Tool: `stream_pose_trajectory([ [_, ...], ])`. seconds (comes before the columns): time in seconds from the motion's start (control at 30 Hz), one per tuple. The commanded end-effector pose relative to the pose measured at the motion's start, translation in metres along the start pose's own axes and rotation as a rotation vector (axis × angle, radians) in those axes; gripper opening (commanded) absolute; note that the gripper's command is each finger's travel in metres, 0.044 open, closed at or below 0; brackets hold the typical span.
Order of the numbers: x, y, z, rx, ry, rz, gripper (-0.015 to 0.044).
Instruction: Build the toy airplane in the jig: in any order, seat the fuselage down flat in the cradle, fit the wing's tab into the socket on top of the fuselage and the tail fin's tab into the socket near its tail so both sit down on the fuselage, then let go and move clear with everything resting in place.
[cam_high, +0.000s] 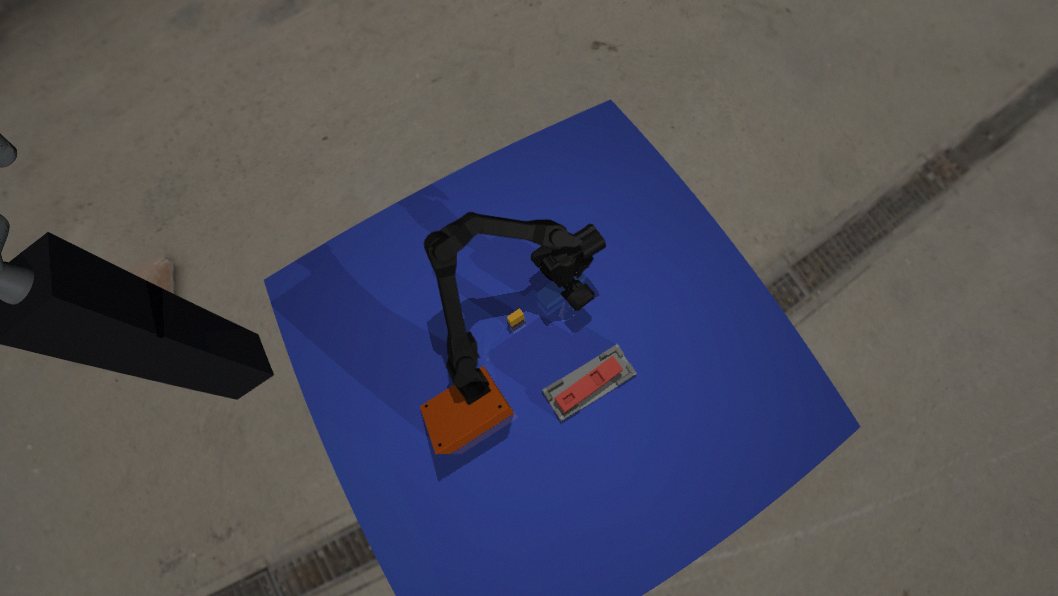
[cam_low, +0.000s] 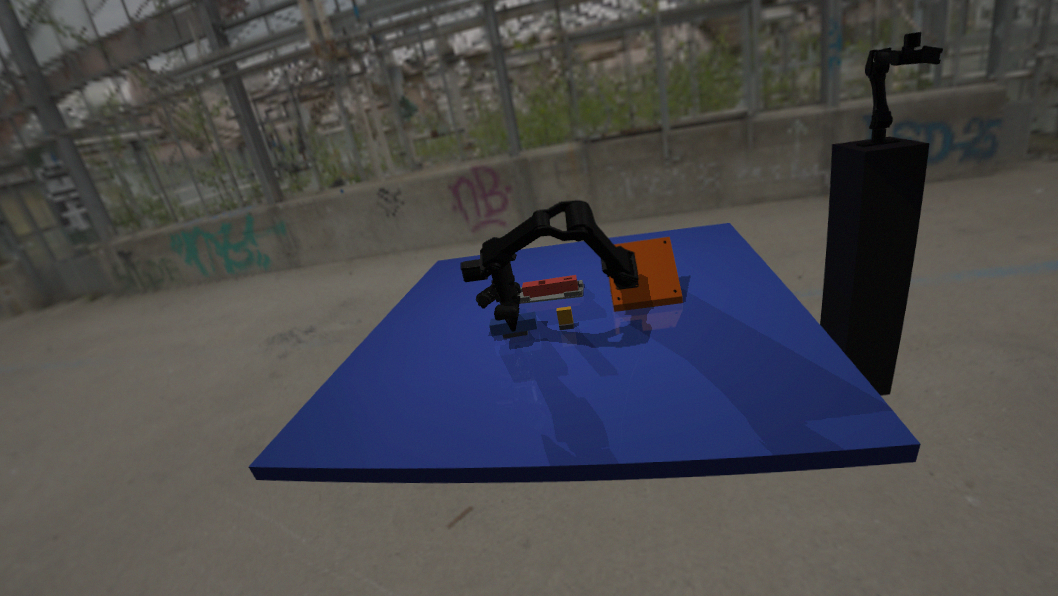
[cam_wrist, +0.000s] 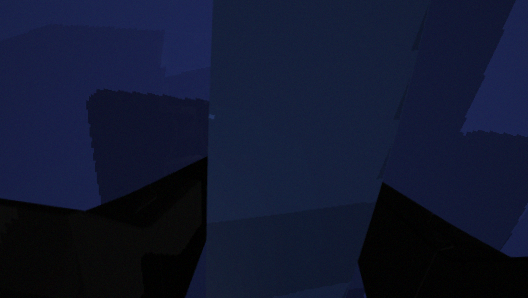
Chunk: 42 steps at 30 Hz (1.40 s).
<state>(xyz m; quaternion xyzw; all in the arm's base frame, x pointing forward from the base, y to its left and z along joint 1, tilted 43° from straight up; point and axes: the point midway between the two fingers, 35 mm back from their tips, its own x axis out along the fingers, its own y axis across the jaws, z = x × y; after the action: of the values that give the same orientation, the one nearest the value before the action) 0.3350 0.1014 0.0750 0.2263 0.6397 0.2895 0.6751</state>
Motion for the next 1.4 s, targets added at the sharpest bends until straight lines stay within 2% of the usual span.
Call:
stream_pose_trajectory([
  [0.0, -0.006, -0.001, 0.001, 0.004, 0.004, 0.003, 0.0006],
  [1.2, -0.120, -0.002, 0.001, 0.005, 0.004, -0.003, 0.0000],
  [1.37, -0.125, -0.004, 0.000, -0.006, 0.004, -0.003, 0.0000],
])
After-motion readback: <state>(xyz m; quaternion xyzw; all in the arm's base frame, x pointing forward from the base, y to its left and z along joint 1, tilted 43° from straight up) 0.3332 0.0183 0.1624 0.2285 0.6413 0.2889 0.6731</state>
